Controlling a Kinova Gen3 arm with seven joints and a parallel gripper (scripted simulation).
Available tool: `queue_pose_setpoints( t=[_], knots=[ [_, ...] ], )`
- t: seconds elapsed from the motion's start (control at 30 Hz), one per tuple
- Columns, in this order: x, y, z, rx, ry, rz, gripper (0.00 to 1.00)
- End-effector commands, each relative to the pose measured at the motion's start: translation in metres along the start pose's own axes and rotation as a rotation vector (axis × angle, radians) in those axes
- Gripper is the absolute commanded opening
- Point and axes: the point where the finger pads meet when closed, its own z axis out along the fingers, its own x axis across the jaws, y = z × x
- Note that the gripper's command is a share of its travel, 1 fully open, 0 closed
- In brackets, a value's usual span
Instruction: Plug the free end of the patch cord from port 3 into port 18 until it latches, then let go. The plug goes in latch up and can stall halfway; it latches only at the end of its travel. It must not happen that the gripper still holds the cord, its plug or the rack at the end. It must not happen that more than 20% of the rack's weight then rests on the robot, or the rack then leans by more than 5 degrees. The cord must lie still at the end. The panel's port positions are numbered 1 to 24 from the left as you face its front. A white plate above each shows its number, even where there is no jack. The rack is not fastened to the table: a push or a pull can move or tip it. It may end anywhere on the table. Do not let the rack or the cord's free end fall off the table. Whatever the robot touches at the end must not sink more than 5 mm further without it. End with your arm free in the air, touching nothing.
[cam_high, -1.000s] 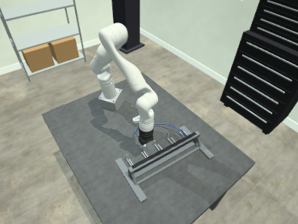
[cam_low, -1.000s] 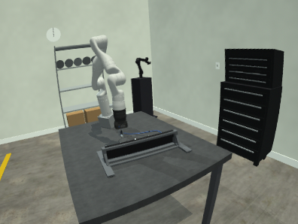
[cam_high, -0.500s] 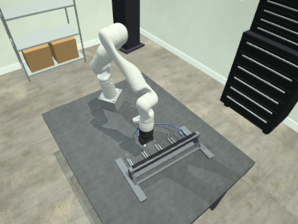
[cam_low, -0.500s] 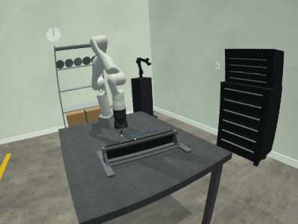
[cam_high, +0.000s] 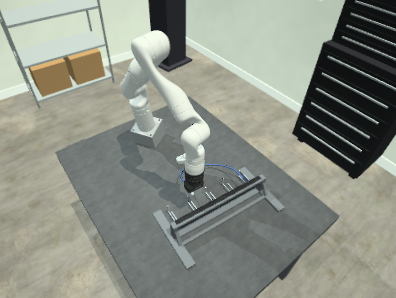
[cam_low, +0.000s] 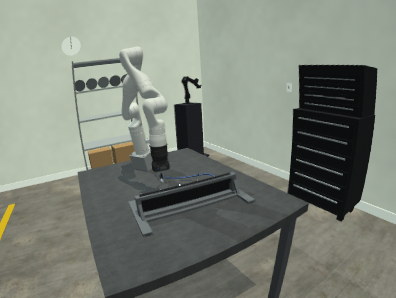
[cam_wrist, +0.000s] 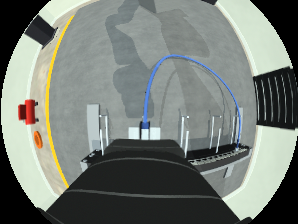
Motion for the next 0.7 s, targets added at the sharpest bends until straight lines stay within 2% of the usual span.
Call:
queue_pose_setpoints(
  t=[0.0, 0.67],
  knots=[
    [0.0002, 0.0007, -0.0008, -0.002, 0.000, 0.000, 0.00],
    [0.0000, 0.0057, 0.0038, -0.002, 0.000, -0.002, 0.00]
  ],
)
